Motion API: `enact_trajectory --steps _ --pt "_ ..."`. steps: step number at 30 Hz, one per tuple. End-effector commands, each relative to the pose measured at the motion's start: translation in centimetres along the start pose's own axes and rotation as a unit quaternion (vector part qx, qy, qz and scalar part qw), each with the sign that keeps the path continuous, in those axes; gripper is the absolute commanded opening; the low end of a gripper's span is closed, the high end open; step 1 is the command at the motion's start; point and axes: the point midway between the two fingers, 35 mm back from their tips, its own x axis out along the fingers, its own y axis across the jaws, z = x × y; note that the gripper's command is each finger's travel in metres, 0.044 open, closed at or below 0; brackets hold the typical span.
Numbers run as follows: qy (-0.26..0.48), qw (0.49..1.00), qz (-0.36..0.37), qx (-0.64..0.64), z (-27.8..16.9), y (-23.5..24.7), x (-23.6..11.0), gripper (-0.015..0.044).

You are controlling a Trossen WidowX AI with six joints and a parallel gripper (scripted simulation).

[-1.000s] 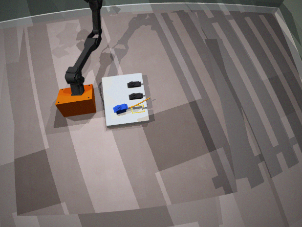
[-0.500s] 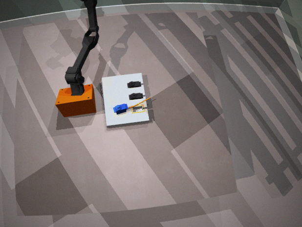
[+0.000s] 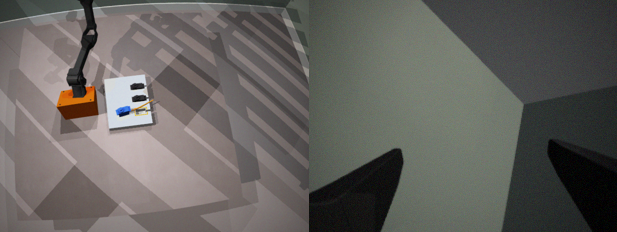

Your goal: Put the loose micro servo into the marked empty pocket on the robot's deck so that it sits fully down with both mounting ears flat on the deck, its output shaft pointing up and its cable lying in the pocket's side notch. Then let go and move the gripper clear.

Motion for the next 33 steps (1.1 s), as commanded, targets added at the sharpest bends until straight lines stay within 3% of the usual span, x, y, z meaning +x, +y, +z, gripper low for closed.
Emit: enact_trajectory --steps 1,33 --pt "0.003 1.000 -0.003 0.011 0.2 -1.1 0.3 0.0440" --pt "0.080 0.994 -0.006 0.074 -1.1 -13.3 5.9 0.0440"
